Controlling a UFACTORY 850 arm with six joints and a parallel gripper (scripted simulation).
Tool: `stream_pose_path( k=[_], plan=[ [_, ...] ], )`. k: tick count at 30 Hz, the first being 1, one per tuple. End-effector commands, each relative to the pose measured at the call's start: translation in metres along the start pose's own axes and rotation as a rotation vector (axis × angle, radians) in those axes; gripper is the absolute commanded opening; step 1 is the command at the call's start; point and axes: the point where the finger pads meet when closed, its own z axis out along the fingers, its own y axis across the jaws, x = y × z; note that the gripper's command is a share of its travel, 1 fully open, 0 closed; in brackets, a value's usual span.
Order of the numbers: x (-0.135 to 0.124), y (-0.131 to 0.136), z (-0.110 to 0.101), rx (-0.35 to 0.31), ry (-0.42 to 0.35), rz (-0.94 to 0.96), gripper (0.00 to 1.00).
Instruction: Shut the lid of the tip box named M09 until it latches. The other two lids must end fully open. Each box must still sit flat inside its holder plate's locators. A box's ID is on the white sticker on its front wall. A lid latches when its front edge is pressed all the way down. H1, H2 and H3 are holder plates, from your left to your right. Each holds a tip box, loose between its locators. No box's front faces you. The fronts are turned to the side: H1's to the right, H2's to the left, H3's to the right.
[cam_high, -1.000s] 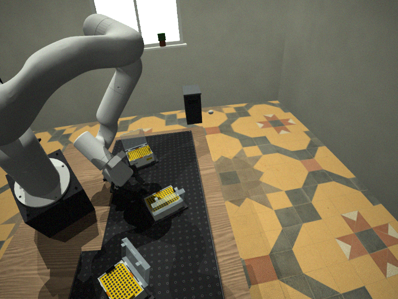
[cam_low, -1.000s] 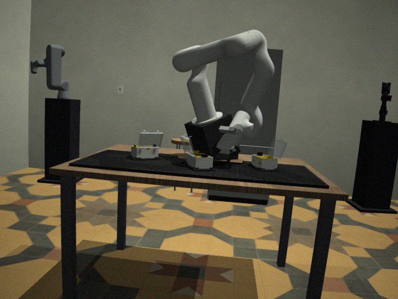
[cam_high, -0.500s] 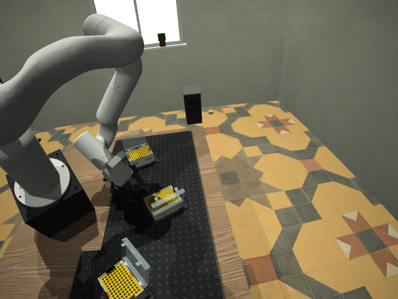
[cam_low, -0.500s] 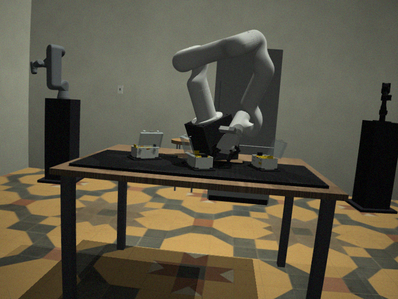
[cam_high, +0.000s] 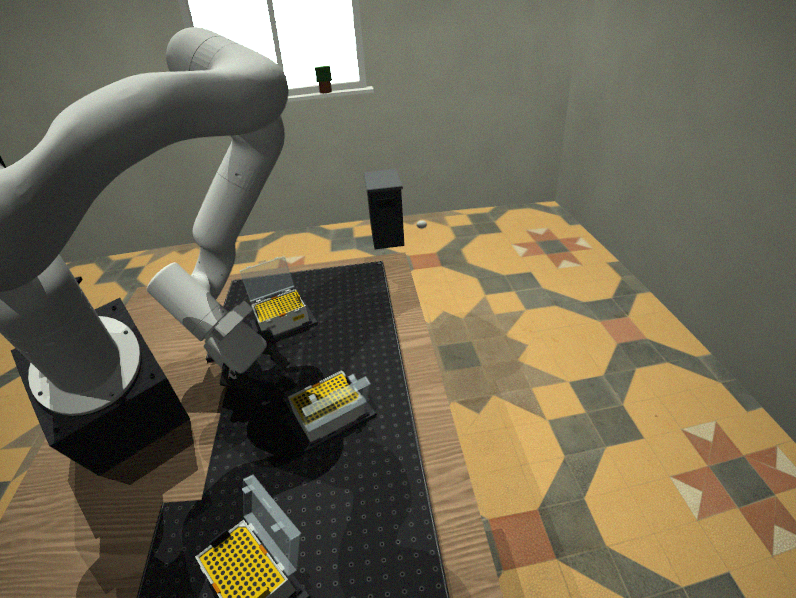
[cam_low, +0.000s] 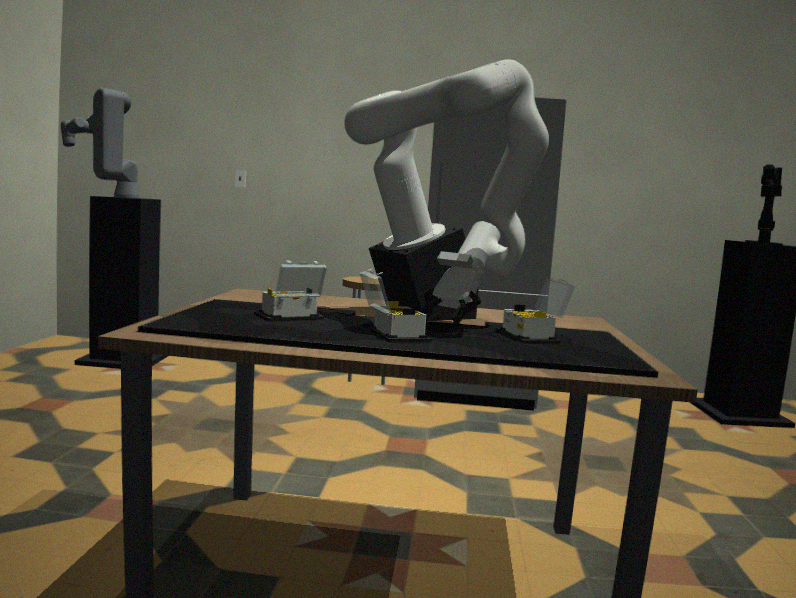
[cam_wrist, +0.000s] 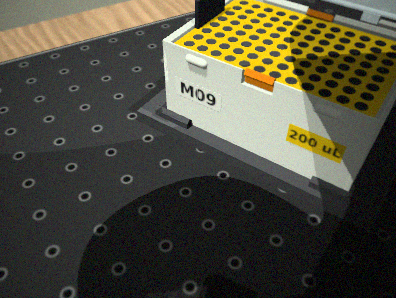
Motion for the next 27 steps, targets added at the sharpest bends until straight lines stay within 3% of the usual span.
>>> stream_pose_path(
  k=[1,7,27],
  plan=[
    [0.000,0.000,0.000,0.001,0.000,0.000,1.00],
    [0.000,0.000,0.000,0.001,0.000,0.000,1.00],
    [0.064,0.000,-0.064,0.001,0.000,0.001,1.00]
  ],
)
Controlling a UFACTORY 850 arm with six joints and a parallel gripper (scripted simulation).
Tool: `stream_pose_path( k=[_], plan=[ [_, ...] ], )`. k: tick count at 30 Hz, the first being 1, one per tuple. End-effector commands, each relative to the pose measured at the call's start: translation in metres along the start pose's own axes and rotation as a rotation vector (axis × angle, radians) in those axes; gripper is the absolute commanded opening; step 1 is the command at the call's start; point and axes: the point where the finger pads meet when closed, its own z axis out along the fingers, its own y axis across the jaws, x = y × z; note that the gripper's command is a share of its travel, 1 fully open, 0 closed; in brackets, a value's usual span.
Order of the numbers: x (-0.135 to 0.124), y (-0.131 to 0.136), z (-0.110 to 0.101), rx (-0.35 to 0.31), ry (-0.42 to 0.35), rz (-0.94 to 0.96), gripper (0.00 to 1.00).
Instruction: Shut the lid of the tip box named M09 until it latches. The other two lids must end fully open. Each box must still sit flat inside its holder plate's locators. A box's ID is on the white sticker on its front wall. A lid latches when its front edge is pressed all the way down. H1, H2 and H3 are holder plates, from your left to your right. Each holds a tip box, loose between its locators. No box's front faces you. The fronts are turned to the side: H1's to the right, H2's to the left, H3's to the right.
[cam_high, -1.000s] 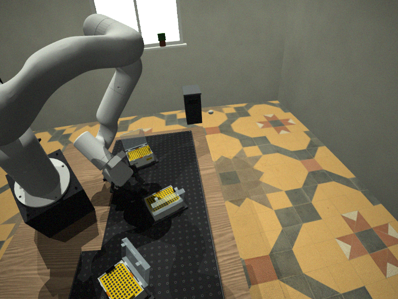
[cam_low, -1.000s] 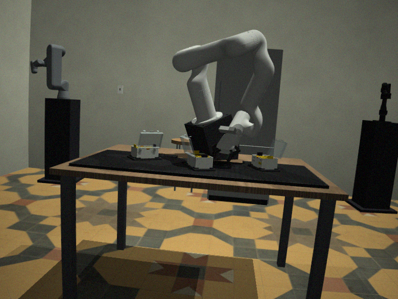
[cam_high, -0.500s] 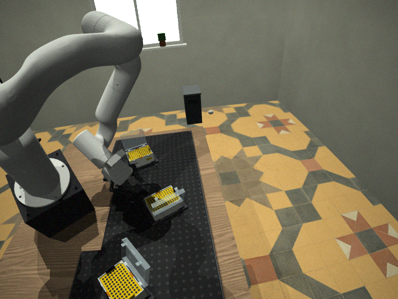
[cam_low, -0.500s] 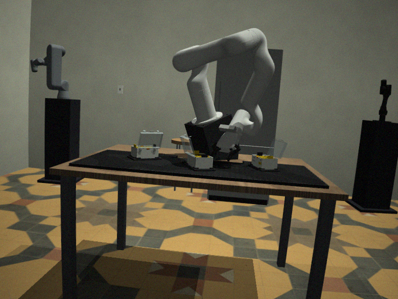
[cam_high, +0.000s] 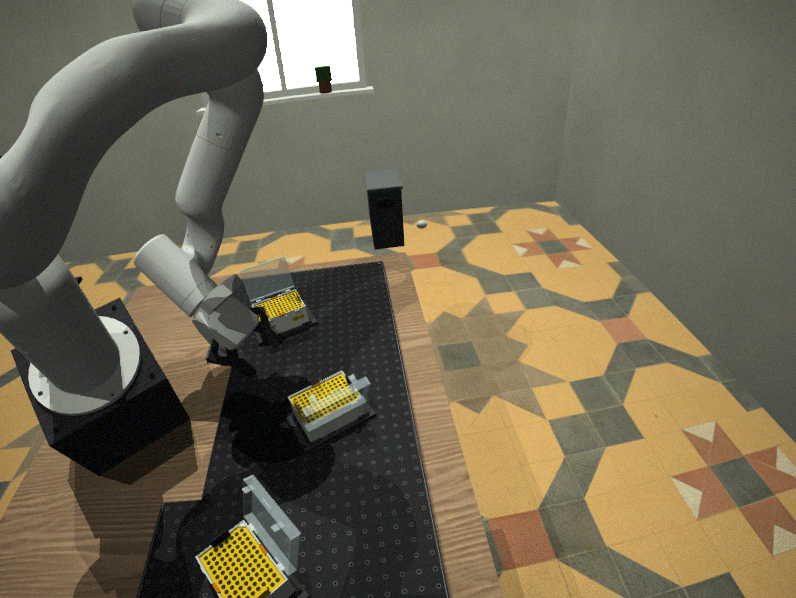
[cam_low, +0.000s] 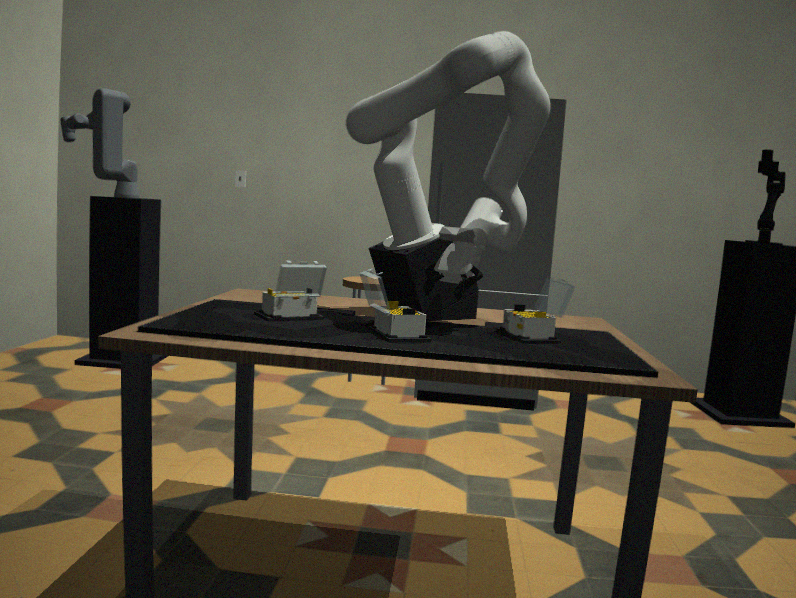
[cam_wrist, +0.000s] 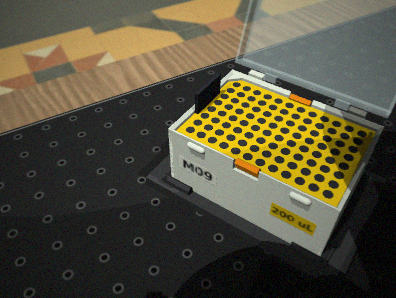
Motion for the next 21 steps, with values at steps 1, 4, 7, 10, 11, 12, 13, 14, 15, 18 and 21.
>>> stream_pose_path(
  k=[1,4,7,10,11,12,13,14,15,18,21],
  plan=[
    [0.020,-0.001,-0.021,-0.001,0.000,0.000,1.00],
    [0.031,-0.001,-0.032,-0.001,0.000,0.000,1.00],
    [0.034,-0.001,-0.035,-0.001,0.000,0.000,1.00],
    [0.045,-0.001,-0.046,-0.001,0.000,0.000,1.00],
    [0.049,-0.001,-0.050,-0.001,0.000,0.000,1.00],
    [0.052,-0.001,-0.053,-0.001,0.000,0.000,1.00],
    [0.056,-0.001,-0.057,-0.001,0.000,0.000,1.00],
    [0.059,-0.001,-0.060,-0.001,0.000,0.000,1.00],
    [0.063,-0.001,-0.064,-0.001,0.000,0.000,1.00],
    [0.073,-0.001,-0.074,-0.001,-0.001,0.000,1.00],
    [0.073,-0.001,-0.074,-0.001,-0.001,0.000,1.00]
  ],
)
